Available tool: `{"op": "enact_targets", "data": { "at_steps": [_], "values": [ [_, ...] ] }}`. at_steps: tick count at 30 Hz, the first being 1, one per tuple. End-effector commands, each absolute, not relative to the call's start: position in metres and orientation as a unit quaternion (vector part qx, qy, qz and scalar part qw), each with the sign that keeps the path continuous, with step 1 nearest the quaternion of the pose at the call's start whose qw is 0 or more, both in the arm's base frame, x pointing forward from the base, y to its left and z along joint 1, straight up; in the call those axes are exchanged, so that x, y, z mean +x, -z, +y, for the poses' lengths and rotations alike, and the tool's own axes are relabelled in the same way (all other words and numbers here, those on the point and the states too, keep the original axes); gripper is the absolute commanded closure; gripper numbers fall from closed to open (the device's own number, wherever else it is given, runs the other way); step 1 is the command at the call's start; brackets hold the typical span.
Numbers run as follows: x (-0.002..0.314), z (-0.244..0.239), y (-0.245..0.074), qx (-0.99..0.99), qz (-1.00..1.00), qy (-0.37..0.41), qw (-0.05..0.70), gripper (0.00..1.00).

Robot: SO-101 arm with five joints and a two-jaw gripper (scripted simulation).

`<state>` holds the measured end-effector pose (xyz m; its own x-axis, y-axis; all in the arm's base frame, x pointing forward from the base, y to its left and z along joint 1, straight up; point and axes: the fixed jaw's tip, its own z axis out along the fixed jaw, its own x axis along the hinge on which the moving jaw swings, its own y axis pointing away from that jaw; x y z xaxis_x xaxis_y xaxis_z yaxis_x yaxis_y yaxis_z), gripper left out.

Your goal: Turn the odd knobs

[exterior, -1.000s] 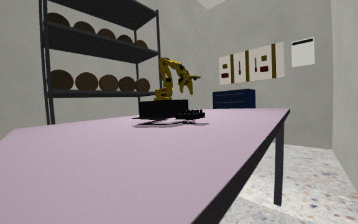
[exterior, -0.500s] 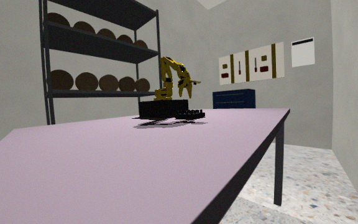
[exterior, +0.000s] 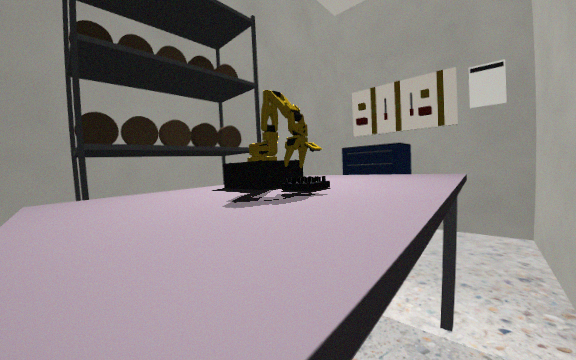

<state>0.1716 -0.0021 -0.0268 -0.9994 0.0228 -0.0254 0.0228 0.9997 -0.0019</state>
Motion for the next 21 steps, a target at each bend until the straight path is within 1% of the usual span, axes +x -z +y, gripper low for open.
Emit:
{"op": "enact_targets", "data": {
  "at_steps": [1,10,14,19,21],
  "values": [
    [0.1700,-0.0018,0.0294,0.011,1.000,0.000,-0.001,0.60],
    [0.1703,-0.0027,0.0294,0.035,0.999,0.000,-0.001,0.62],
    [0.1711,-0.0050,0.0294,0.096,0.995,0.000,-0.001,0.66],
    [0.1725,-0.0098,0.0294,0.211,0.977,0.000,-0.001,0.75],
    [0.1725,-0.0098,0.0294,0.211,0.977,0.000,-0.001,0.75]
  ]
}}
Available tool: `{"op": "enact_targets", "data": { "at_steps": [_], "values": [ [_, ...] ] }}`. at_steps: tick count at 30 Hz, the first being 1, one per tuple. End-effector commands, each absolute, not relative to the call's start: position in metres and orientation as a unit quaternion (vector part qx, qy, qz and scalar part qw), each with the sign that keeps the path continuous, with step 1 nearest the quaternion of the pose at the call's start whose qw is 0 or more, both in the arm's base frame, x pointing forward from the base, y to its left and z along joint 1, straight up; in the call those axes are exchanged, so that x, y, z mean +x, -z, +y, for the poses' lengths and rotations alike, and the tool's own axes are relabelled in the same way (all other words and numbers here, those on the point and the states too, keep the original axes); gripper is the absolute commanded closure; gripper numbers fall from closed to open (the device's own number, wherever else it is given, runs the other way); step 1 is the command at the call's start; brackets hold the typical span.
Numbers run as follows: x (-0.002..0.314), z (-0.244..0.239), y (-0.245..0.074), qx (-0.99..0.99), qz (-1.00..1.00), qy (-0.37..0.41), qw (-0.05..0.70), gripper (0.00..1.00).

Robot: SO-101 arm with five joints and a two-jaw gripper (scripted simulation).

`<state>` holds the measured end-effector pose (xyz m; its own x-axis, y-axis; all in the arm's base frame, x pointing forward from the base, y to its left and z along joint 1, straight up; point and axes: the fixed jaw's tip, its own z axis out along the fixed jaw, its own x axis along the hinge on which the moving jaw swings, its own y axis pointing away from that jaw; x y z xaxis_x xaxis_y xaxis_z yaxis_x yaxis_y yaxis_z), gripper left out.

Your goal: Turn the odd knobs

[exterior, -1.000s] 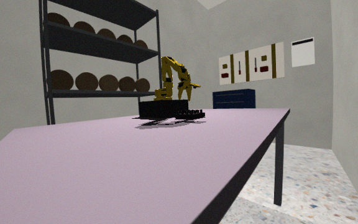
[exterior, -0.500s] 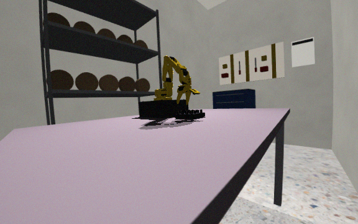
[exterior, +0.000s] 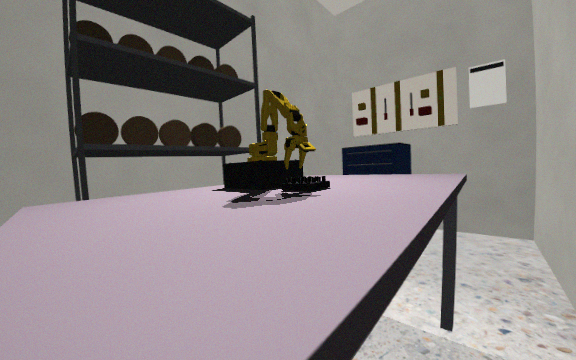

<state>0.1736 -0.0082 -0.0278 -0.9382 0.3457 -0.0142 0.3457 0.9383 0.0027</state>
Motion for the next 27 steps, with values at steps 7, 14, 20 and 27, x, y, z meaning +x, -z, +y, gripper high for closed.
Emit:
{"op": "enact_targets", "data": {
  "at_steps": [7,14,20,27],
  "values": [
    [0.1739,-0.0167,0.0294,0.357,0.934,0.000,-0.001,0.87],
    [0.1742,-0.0190,0.0294,0.403,0.915,0.000,-0.001,0.90],
    [0.1742,-0.0190,0.0294,0.403,0.915,0.000,-0.001,0.90],
    [0.1742,-0.0190,0.0294,0.403,0.915,0.000,-0.001,0.90]
  ]
}}
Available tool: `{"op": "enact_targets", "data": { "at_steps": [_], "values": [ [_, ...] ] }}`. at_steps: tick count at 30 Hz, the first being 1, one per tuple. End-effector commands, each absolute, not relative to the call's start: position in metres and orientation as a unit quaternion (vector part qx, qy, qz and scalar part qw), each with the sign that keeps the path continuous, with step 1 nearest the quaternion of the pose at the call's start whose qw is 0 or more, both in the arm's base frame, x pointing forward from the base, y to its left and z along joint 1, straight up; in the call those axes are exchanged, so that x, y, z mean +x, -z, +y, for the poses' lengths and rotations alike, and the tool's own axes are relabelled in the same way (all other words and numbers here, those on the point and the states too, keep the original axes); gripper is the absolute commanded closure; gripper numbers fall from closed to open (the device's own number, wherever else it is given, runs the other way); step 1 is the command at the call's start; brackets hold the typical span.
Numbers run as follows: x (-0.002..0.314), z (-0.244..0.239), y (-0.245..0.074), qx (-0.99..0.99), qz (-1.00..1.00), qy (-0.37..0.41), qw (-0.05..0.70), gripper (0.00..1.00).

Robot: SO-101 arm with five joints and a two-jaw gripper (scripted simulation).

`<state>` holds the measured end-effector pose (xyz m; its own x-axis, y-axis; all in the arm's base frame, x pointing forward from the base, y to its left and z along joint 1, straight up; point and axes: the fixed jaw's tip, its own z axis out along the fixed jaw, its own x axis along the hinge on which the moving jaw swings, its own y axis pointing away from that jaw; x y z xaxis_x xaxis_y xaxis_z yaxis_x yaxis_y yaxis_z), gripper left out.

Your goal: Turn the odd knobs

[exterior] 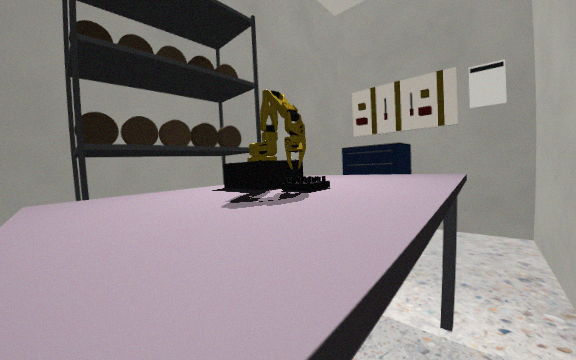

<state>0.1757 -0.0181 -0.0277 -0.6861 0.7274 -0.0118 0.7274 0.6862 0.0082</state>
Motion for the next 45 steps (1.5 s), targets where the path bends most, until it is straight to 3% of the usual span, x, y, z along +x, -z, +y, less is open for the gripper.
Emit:
{"op": "enact_targets", "data": {
  "at_steps": [1,45],
  "values": [
    [0.174,-0.019,0.029,0.403,0.915,0.000,-0.001,0.90],
    [0.194,-0.022,0.030,0.403,0.915,0.000,-0.001,0.90]
  ]
}}
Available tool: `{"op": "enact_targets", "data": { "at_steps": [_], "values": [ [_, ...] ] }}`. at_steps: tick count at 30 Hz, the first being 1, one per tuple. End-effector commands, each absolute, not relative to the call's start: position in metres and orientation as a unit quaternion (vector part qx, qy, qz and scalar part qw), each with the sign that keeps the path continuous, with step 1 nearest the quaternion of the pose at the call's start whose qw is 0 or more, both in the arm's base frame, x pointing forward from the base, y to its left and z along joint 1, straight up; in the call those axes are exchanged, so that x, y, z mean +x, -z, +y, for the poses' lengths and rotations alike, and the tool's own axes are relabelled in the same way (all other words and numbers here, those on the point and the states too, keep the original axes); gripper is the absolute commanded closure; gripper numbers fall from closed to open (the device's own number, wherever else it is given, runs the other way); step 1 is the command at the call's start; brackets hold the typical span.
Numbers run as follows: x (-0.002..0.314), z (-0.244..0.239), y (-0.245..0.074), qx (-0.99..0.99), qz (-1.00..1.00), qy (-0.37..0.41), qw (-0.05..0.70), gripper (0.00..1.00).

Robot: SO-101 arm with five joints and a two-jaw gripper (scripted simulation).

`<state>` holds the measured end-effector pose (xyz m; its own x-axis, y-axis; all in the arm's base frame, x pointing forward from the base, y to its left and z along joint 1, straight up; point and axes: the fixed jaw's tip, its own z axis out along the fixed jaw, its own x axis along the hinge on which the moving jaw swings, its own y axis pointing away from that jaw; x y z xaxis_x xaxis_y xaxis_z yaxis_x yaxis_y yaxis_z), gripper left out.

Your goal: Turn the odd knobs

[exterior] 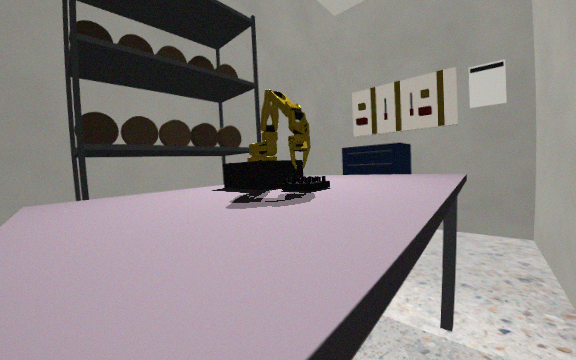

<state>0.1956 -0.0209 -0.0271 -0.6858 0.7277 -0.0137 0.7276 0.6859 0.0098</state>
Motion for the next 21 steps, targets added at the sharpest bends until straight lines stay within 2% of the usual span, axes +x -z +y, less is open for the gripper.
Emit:
{"op": "enact_targets", "data": {
  "at_steps": [1,21],
  "values": [
    [0.194,-0.022,0.030,0.403,0.915,0.000,-0.001,0.90],
    [0.194,-0.022,0.043,0.403,0.915,0.000,-0.001,0.90]
  ]
}}
